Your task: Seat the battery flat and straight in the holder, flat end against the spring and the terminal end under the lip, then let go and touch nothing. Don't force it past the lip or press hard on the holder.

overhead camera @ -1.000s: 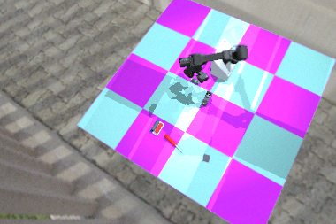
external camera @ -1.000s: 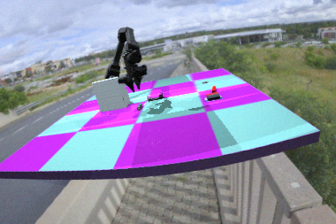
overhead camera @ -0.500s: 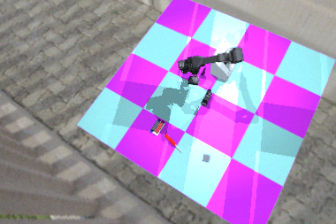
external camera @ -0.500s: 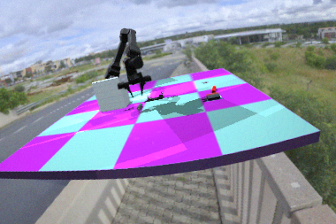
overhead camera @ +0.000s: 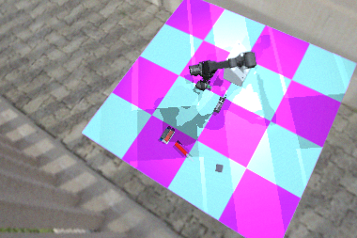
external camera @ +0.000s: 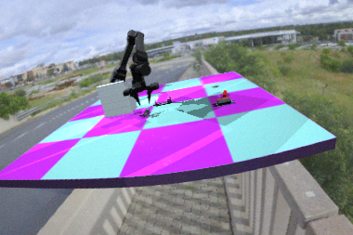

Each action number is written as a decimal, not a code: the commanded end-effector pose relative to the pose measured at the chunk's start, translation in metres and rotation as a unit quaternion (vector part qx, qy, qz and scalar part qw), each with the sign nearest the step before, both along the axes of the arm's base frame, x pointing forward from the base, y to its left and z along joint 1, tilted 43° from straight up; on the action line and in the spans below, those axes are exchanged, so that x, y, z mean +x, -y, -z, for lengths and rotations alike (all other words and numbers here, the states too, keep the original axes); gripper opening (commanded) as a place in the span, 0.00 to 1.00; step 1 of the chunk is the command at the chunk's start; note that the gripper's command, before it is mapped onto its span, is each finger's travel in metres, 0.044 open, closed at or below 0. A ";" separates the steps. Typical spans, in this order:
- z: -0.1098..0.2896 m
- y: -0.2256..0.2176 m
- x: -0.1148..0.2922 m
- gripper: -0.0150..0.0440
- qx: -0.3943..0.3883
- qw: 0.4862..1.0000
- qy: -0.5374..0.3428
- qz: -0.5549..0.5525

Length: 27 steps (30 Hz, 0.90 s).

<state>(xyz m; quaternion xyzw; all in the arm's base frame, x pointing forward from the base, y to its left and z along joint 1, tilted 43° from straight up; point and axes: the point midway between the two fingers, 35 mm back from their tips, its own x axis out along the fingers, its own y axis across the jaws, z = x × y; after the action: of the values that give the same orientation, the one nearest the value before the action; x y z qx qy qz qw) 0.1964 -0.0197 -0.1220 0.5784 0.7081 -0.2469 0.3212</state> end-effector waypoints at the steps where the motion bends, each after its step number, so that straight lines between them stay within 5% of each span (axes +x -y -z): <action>1: 0.004 -0.004 0.000 0.66 0.001 1.000 -0.004 0.005; 27: 0.034 -0.033 -0.006 0.66 0.003 1.000 -0.004 0.005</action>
<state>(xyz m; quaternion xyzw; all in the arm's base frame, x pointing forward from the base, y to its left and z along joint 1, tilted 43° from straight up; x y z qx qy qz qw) 0.1927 0.0082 -0.1528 0.5800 0.7069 -0.2483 0.3198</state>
